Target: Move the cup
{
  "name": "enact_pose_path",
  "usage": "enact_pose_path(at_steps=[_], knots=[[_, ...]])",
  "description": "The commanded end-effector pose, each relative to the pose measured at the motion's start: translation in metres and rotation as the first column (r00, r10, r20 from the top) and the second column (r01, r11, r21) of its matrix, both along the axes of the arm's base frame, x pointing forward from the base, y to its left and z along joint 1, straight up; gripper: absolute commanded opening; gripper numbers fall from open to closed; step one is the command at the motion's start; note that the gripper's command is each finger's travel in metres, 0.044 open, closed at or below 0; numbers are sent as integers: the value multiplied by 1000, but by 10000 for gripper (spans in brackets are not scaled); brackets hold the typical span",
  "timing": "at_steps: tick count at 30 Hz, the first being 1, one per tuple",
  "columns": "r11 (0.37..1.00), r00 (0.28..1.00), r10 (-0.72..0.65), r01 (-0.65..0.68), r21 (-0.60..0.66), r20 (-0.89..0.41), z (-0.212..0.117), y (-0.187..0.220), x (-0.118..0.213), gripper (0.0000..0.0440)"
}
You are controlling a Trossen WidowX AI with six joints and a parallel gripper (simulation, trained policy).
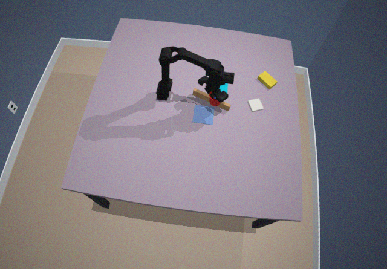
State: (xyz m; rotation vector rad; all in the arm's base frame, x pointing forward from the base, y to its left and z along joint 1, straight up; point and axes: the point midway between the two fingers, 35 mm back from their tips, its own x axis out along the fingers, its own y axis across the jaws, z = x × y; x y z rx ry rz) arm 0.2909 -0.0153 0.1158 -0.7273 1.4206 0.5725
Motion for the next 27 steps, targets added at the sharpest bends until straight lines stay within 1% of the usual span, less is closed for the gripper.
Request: enact_pose_path(at_steps=[1, 14, 27], knots=[[1000, 1000, 14, -14, 7, 20, 4, 10, 5, 0], [997, 995, 72, -74, 24, 73, 1, 55, 23, 0], [992, 988, 113, -117, 43, 103, -13, 103, 32, 0]])
